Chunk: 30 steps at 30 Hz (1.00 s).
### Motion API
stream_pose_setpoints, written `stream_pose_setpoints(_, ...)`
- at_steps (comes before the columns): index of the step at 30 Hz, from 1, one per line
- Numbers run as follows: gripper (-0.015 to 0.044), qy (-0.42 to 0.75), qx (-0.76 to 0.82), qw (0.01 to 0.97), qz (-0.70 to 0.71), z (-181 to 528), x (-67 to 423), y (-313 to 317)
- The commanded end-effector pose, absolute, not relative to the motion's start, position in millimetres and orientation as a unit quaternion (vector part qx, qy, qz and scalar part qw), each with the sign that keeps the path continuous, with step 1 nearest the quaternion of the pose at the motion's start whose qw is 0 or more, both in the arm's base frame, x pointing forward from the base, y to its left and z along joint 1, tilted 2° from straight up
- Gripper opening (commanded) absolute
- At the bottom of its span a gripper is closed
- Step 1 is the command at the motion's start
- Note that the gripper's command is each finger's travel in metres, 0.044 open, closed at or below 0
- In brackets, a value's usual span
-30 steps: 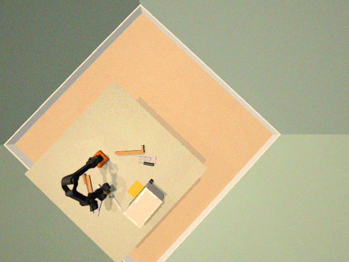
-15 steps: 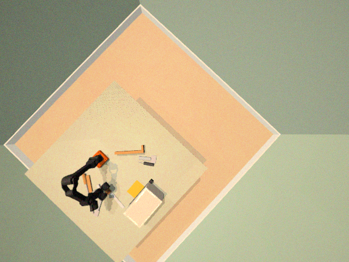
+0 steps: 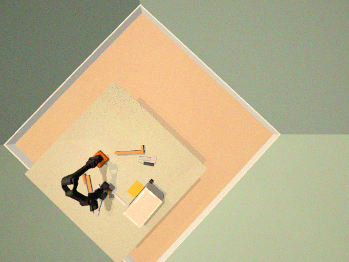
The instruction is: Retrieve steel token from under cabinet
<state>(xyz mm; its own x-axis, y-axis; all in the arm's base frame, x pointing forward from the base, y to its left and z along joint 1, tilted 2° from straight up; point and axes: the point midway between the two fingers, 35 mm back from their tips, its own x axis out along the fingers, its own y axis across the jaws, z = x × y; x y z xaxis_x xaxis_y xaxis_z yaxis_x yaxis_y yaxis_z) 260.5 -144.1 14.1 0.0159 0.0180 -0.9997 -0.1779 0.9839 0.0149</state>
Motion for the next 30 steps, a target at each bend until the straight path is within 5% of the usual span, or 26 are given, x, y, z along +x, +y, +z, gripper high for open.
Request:
stream_pose_setpoints(1, 0.0000, 0.695, -0.074, 0.710, 0.081, 15.1, 262.1, -145.4)
stream_pose_setpoints(25, 0.0000, 0.685, -0.138, 0.701, 0.143, 15.1, 262.2, -144.6)
stream_pose_setpoints(30, 0.0131, 0.688, -0.127, 0.701, 0.138, 14.1, 260.9, -143.3)
